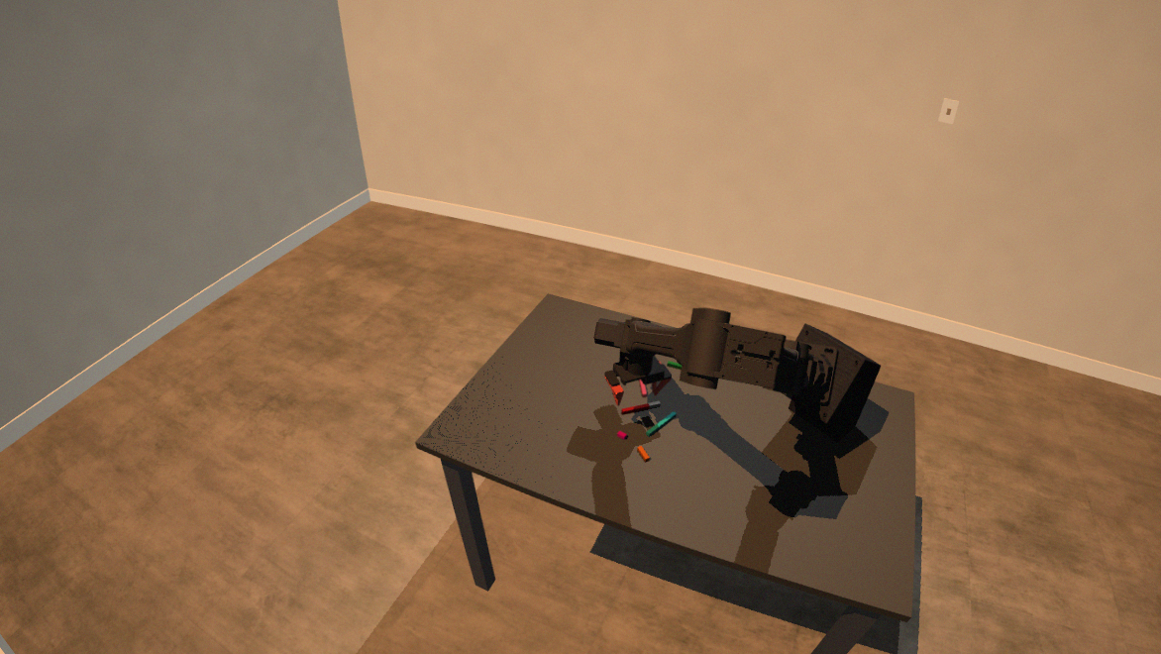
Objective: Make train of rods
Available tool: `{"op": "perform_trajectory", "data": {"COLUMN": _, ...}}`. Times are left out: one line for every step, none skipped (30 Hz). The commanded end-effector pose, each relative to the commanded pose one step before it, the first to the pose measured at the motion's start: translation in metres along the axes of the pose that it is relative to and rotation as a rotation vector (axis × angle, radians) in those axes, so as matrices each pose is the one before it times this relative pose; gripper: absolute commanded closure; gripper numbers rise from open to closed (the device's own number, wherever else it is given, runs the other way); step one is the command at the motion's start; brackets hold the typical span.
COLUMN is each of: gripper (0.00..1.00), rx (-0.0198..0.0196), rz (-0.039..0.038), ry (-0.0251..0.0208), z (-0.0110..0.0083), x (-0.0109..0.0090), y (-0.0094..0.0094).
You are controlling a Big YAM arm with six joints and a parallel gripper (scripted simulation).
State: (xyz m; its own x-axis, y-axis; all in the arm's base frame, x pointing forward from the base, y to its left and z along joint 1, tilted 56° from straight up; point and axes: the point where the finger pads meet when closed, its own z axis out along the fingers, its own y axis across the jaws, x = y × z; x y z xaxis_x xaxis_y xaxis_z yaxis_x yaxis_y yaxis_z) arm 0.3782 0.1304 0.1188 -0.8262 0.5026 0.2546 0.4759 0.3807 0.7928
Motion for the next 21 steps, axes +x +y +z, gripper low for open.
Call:
{"op": "perform_trajectory", "data": {"gripper": 0.00, "rx": -0.01167, "rz": -0.00866, "ry": -0.01436, "z": -0.00416, "x": 0.00176, "y": 0.00492}}
{"op": "perform_trajectory", "data": {"gripper": 0.00, "rx": 0.00000, "rz": 0.00000, "ry": 0.00000, "z": 0.00000, "x": 0.00000, "y": 0.00000}}
{"op": "perform_trajectory", "data": {"gripper": 0.00, "rx": 0.00000, "rz": 0.00000, "ry": 0.00000, "z": 0.00000, "x": 0.00000, "y": 0.00000}}
{"op": "perform_trajectory", "data": {"gripper": 0.00, "rx": 0.00000, "rz": 0.00000, "ry": 0.00000, "z": 0.00000, "x": 0.00000, "y": 0.00000}}
{"op": "perform_trajectory", "data": {"gripper": 0.00, "rx": 0.00000, "rz": 0.00000, "ry": 0.00000, "z": 0.00000, "x": 0.00000, "y": 0.00000}}
{"op": "perform_trajectory", "data": {"gripper": 0.00, "rx": 0.00000, "rz": 0.00000, "ry": 0.00000, "z": 0.00000, "x": 0.00000, "y": 0.00000}}
{"op": "perform_trajectory", "data": {"gripper": 0.00, "rx": 0.00000, "rz": 0.00000, "ry": 0.00000, "z": 0.00000, "x": 0.00000, "y": 0.00000}}
{"op": "perform_trajectory", "data": {"gripper": 0.00, "rx": 0.00000, "rz": 0.00000, "ry": 0.00000, "z": 0.00000, "x": 0.00000, "y": 0.00000}}
{"op": "perform_trajectory", "data": {"gripper": 0.00, "rx": 0.00000, "rz": 0.00000, "ry": 0.00000, "z": 0.00000, "x": 0.00000, "y": 0.00000}}
{"op": "perform_trajectory", "data": {"gripper": 0.00, "rx": 0.00000, "rz": 0.00000, "ry": 0.00000, "z": 0.00000, "x": 0.00000, "y": 0.00000}}
{"op": "perform_trajectory", "data": {"gripper": 0.00, "rx": 0.00000, "rz": 0.00000, "ry": 0.00000, "z": 0.00000, "x": 0.00000, "y": 0.00000}}
{"op": "perform_trajectory", "data": {"gripper": 0.00, "rx": 0.00000, "rz": 0.00000, "ry": 0.00000, "z": 0.00000, "x": 0.00000, "y": 0.00000}}
{"op": "perform_trajectory", "data": {"gripper": 0.00, "rx": 0.00000, "rz": 0.00000, "ry": 0.00000, "z": 0.00000, "x": 0.00000, "y": 0.00000}}
{"op": "perform_trajectory", "data": {"gripper": 0.00, "rx": -0.00003, "rz": -0.00190, "ry": -0.00006, "z": -0.00002, "x": -0.00003, "y": -0.00001}}
{"op": "perform_trajectory", "data": {"gripper": 0.00, "rx": -0.00020, "rz": -0.01258, "ry": -0.00040, "z": -0.00011, "x": -0.00021, "y": -0.00004}}
{"op": "perform_trajectory", "data": {"gripper": 0.00, "rx": 0.00000, "rz": 0.00000, "ry": 0.00000, "z": 0.00000, "x": 0.00000, "y": 0.00000}}
{"op": "perform_trajectory", "data": {"gripper": 0.00, "rx": 0.00000, "rz": 0.00000, "ry": 0.00000, "z": 0.00000, "x": 0.00000, "y": 0.00000}}
{"op": "perform_trajectory", "data": {"gripper": 0.00, "rx": -0.00052, "rz": -0.01659, "ry": -0.00102, "z": -0.00029, "x": -0.00052, "y": -0.00011}}
{"op": "perform_trajectory", "data": {"gripper": 0.00, "rx": 0.00021, "rz": -0.00973, "ry": -0.00102, "z": -0.00010, "x": -0.00111, "y": -0.00087}}
{"op": "perform_trajectory", "data": {"gripper": 0.00, "rx": 0.00139, "rz": -0.01328, "ry": -0.00069, "z": 0.00033, "x": -0.00206, "y": -0.00187}}
{"op": "perform_trajectory", "data": {"gripper": 0.00, "rx": 0.00195, "rz": -0.01836, "ry": -0.00087, "z": 0.00033, "x": -0.00298, "y": -0.00225}}
